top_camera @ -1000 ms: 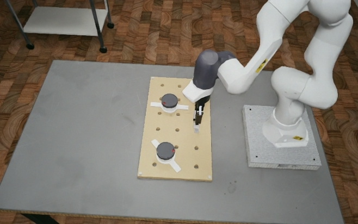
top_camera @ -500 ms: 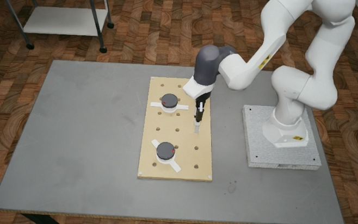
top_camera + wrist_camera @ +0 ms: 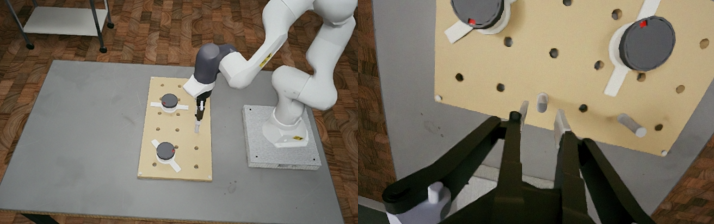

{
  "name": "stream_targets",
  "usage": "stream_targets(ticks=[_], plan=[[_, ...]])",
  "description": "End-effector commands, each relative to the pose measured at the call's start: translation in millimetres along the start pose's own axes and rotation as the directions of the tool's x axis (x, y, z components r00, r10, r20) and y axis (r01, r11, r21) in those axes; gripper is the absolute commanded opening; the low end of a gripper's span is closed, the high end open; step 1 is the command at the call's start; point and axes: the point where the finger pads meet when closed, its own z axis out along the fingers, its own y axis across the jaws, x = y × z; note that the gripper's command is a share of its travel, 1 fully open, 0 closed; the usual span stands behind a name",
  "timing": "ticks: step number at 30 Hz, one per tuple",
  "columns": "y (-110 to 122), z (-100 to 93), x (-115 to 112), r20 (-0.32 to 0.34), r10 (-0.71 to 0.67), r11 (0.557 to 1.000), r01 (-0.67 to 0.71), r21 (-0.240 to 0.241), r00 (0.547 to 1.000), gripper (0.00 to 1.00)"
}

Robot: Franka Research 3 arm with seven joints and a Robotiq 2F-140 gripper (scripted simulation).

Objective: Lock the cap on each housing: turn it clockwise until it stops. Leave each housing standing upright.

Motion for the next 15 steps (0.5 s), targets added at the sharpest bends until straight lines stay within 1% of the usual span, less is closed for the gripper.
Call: stream_targets(ticks=[1, 6, 8, 10, 12, 15], plan=[[1, -1.1, -1, 0.004, 0.007, 1.000, -0.007, 0.000, 1.000, 0.36], [1, -1.2, -1, 0.004, 0.007, 1.000, -0.007, 0.000, 1.000, 0.36], [8, -2.4, 10, 0.003, 0.006, 1.000, -0.006, 0.003, 1.000, 0.36], [30, -4.7, 39, 0.001, 0.005, 1.000, -0.005, 0.010, 1.000, 0.36], [65, -5.3, 76, 0.000, 0.005, 1.000, -0.005, 0.013, 1.000, 0.36], [111, -3.9, 111, 0.002, 0.006, 1.000, -0.006, 0.005, 1.000, 0.36]])
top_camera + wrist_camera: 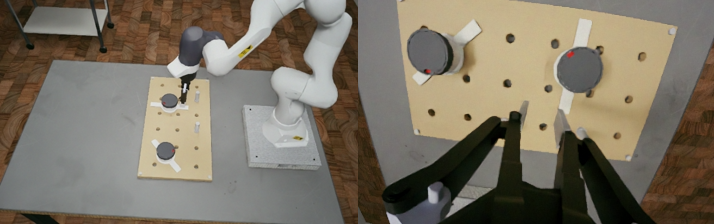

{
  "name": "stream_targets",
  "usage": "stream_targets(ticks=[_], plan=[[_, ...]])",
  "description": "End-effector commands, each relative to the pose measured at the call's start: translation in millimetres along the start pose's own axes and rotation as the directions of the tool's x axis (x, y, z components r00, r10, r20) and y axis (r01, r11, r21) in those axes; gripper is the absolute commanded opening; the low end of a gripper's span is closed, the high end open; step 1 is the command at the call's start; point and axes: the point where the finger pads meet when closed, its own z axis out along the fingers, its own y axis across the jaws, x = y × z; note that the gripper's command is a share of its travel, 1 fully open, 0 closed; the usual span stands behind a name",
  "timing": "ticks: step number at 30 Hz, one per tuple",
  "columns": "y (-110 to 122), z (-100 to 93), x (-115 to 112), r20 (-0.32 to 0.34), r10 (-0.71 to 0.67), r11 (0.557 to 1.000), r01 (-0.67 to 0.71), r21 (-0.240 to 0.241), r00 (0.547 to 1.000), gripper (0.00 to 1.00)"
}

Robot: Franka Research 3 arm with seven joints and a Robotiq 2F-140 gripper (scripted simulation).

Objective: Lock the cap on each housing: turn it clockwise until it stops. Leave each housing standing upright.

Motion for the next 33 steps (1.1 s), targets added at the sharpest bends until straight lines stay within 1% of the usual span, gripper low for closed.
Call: stream_targets(ticks=[1, 2, 4, 5, 33], plan=[[39, 14.7, 56, 0.038, -0.110, 0.994, 0.109, 0.028, 0.993, 0.36], [51, 17.5, 69, 0.039, -0.110, 0.994, 0.109, 0.025, 0.993, 0.36], [55, 18.5, 73, 0.040, -0.110, 0.994, 0.109, 0.024, 0.993, 0.36], [55, 18.5, 73, 0.040, -0.110, 0.994, 0.109, 0.024, 0.993, 0.78], [55, 18.5, 73, 0.040, -0.110, 0.994, 0.109, 0.024, 0.993, 0.78]])
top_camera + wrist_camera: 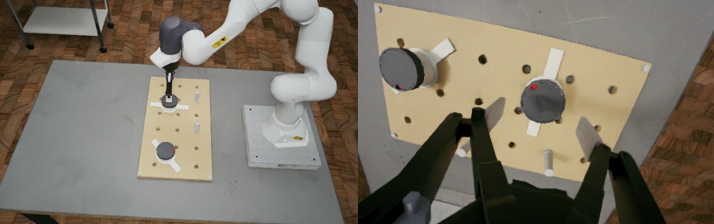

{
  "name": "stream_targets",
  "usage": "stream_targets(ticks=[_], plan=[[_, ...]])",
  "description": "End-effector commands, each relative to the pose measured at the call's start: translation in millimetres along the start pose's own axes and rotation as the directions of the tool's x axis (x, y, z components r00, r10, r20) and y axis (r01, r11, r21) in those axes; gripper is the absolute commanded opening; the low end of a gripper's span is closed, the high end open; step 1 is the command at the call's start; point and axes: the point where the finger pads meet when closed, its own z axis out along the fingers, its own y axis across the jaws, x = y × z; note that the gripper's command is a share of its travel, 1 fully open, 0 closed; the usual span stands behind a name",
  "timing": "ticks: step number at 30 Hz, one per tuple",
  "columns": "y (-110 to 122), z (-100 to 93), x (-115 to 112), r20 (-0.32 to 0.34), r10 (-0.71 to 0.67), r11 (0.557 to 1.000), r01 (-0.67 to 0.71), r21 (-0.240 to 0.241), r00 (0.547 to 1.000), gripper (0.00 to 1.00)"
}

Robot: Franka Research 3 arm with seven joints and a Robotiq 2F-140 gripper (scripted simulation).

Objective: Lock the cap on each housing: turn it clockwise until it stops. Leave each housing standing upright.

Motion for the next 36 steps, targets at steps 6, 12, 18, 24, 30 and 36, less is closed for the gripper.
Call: stream_targets(ticks=[6, 12, 18, 24, 30, 36], plan=[[1, 0.5, -1, 0.004, -0.011, 1.000, 0.011, -0.001, 1.000, 0.78], [1, 0.6, -1, 0.004, -0.011, 1.000, 0.011, -0.001, 1.000, 0.78], [1, 1.5, -1, 0.004, -0.011, 1.000, 0.011, -0.001, 1.000, 0.78], [1, 4.0, -1, 0.004, -0.011, 1.000, 0.011, 0.000, 1.000, 0.78], [1, 6.6, -1, 0.004, -0.011, 1.000, 0.011, 0.000, 1.000, 0.78], [1, 11.9, -1, 0.004, -0.011, 1.000, 0.011, 0.000, 1.000, 0.78]])
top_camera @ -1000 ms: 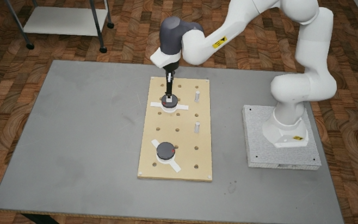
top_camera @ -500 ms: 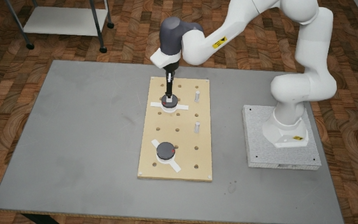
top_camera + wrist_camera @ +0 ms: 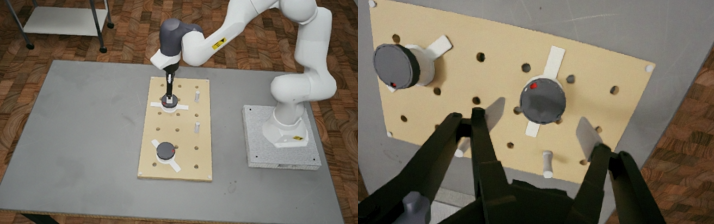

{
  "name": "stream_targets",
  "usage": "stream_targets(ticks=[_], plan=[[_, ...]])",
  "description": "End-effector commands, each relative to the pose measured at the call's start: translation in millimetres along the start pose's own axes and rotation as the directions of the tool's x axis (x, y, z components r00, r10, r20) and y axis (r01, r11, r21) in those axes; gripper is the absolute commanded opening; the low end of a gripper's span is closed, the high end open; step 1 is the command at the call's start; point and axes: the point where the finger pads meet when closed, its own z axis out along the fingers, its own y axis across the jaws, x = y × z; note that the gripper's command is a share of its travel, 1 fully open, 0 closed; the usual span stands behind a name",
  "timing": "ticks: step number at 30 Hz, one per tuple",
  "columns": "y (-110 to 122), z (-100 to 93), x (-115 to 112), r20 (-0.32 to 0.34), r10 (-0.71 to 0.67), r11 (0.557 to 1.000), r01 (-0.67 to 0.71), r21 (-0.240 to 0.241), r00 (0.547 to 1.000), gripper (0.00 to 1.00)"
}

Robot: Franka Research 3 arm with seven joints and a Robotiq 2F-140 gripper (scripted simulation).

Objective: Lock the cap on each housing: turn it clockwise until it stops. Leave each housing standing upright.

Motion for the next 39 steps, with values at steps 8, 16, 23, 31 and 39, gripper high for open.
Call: stream_targets(ticks=[8, 16, 23, 31, 39], plan=[[0, 9.6, 1, -0.003, 0.001, 1.000, -0.001, 0.000, 1.000, 0.78], [0, 20.3, 2, -0.003, 0.001, 1.000, -0.001, 0.000, 1.000, 0.78], [0, 28.8, 2, -0.003, 0.001, 1.000, -0.001, 0.000, 1.000, 0.78], [0, 38.4, 2, -0.003, 0.001, 1.000, -0.001, 0.000, 1.000, 0.78], [0, 47.8, 3, -0.003, 0.001, 1.000, -0.001, 0.000, 1.000, 0.78]])
